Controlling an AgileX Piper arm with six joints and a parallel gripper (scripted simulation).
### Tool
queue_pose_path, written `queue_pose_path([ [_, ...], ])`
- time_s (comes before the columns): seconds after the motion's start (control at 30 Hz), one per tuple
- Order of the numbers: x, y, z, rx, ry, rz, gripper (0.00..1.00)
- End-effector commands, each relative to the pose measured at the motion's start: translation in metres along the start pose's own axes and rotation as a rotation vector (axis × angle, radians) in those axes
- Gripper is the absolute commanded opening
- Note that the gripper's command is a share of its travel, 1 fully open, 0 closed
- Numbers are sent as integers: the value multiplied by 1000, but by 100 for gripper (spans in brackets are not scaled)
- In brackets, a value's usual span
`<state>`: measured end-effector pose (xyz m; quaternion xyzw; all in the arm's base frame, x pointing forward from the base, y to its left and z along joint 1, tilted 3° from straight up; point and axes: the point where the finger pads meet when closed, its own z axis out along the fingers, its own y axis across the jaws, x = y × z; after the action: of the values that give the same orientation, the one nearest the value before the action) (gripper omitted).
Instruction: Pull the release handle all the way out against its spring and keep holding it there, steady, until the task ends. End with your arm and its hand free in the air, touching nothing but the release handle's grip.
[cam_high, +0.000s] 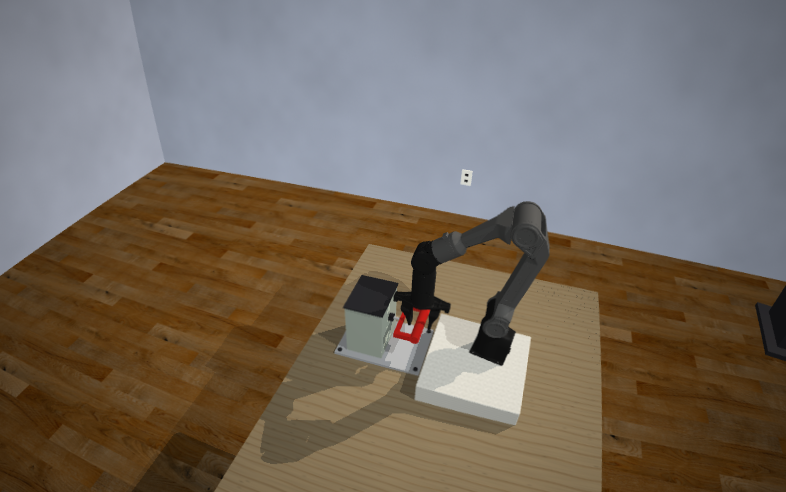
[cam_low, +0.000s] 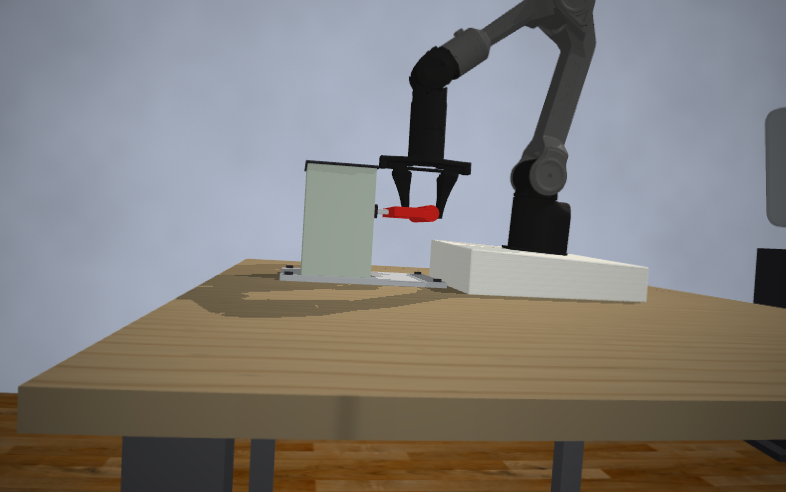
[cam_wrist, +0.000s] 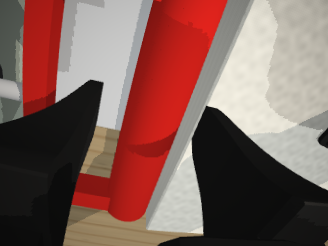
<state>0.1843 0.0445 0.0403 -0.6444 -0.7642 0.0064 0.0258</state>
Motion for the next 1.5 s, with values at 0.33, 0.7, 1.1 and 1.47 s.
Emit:
queue_pose_path([
  [0.33,0,-1,1,4,0,-2,67],
  [0.7,0,-1,1,4,0,-2,0],
  [1.1,0,0,1,3,0,-2,0],
  [1.47,0,0,1,3,0,-2,0],
])
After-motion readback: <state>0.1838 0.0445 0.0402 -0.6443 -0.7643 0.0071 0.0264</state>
